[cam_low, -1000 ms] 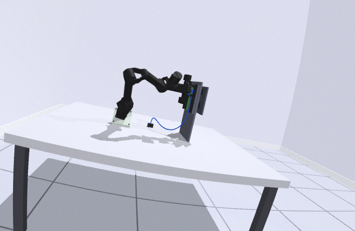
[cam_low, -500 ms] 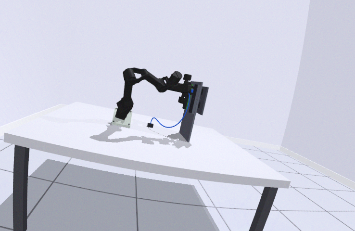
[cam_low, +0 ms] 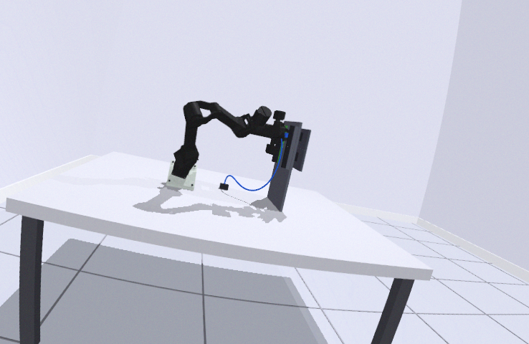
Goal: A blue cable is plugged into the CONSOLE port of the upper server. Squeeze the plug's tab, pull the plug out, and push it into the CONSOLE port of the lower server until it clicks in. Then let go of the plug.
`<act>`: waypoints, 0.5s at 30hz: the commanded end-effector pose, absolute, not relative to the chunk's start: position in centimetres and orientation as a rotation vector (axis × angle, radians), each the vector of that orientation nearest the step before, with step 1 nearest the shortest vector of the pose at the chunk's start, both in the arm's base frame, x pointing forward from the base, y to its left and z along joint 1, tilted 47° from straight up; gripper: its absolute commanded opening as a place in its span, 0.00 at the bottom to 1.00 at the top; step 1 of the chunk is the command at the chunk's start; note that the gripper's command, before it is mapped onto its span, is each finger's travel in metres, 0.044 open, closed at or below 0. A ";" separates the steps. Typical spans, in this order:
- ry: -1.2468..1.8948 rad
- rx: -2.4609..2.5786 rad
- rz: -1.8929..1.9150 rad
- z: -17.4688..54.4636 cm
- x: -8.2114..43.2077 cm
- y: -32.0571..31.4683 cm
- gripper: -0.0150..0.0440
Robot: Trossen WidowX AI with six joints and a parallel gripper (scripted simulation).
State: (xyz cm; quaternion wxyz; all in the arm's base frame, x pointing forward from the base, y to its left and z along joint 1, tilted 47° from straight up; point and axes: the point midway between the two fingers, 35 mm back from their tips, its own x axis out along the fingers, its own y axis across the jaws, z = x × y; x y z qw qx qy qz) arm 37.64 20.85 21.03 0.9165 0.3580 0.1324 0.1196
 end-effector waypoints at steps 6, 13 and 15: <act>0.270 0.735 0.243 21.0 37.7 20.8 0.25; 0.267 0.734 0.247 21.0 37.3 20.8 0.25; 0.267 0.734 0.247 21.0 37.2 20.8 0.25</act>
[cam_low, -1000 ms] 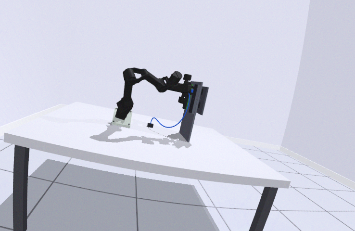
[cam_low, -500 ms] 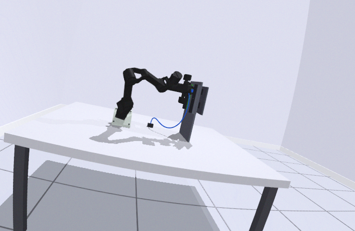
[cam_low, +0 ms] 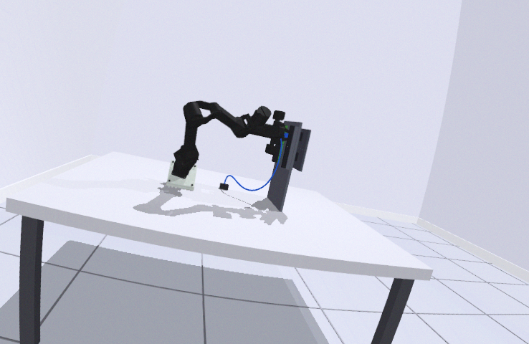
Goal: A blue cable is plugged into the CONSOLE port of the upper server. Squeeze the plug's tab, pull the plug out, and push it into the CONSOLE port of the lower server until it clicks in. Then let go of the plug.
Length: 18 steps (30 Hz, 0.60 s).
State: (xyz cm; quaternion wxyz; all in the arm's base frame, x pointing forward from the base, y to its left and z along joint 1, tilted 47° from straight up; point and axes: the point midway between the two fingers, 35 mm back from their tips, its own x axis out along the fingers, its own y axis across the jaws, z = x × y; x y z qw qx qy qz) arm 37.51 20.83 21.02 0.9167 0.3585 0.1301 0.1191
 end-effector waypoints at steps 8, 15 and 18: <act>0.267 0.734 0.247 21.0 36.8 20.7 0.25; 0.268 0.734 0.247 21.0 36.4 20.7 0.25; 0.268 0.734 0.247 21.0 36.3 20.6 0.25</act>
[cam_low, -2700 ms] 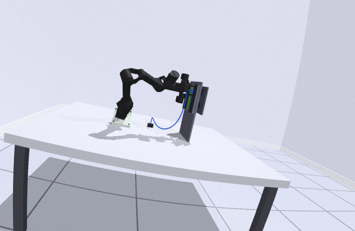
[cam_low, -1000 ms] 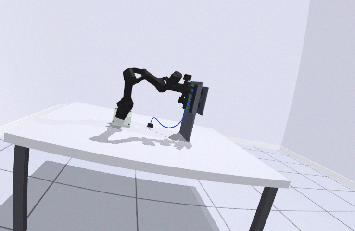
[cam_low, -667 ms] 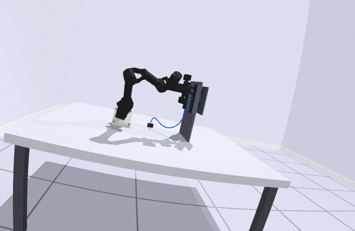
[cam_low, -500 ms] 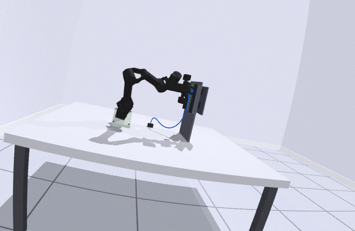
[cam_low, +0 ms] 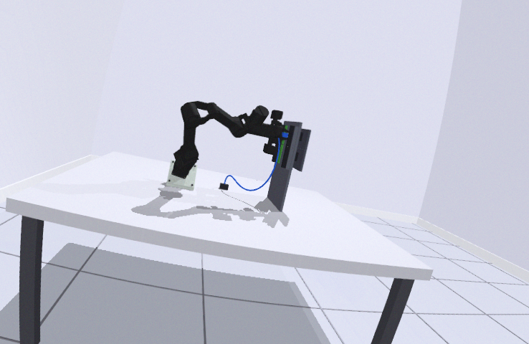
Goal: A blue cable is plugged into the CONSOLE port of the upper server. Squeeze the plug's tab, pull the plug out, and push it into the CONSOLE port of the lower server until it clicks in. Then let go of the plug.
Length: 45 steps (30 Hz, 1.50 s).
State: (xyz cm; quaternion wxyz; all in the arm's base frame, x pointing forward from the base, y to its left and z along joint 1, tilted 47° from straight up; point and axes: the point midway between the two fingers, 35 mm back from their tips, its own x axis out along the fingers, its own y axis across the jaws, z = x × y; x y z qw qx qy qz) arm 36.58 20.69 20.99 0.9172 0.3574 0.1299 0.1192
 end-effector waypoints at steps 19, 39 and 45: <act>0.268 0.733 0.246 20.9 35.3 20.5 0.25; 0.269 0.733 0.246 20.9 34.2 20.3 0.25; 0.269 0.733 0.246 20.9 33.9 20.3 0.25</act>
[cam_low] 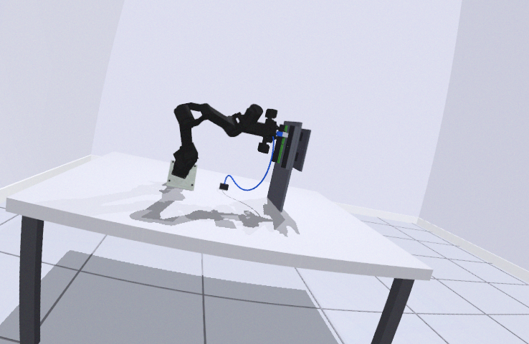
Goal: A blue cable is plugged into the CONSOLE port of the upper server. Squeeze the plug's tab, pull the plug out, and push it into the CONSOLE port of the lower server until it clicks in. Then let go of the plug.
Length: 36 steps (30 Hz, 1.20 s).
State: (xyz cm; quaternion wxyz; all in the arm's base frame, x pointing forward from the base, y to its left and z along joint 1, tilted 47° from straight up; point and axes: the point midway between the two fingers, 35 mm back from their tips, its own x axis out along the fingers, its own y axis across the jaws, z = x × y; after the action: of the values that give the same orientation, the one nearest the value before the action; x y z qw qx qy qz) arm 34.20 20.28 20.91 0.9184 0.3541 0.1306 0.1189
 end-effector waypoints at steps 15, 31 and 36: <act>0.270 0.733 0.246 20.9 33.1 20.1 0.25; 0.271 0.733 0.245 20.8 32.2 20.0 0.25; 0.271 0.733 0.245 20.8 31.9 20.0 0.25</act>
State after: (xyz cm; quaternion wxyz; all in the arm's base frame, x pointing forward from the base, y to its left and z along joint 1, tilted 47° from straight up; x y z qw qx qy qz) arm 32.24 19.98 20.84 0.9184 0.3539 0.1313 0.1185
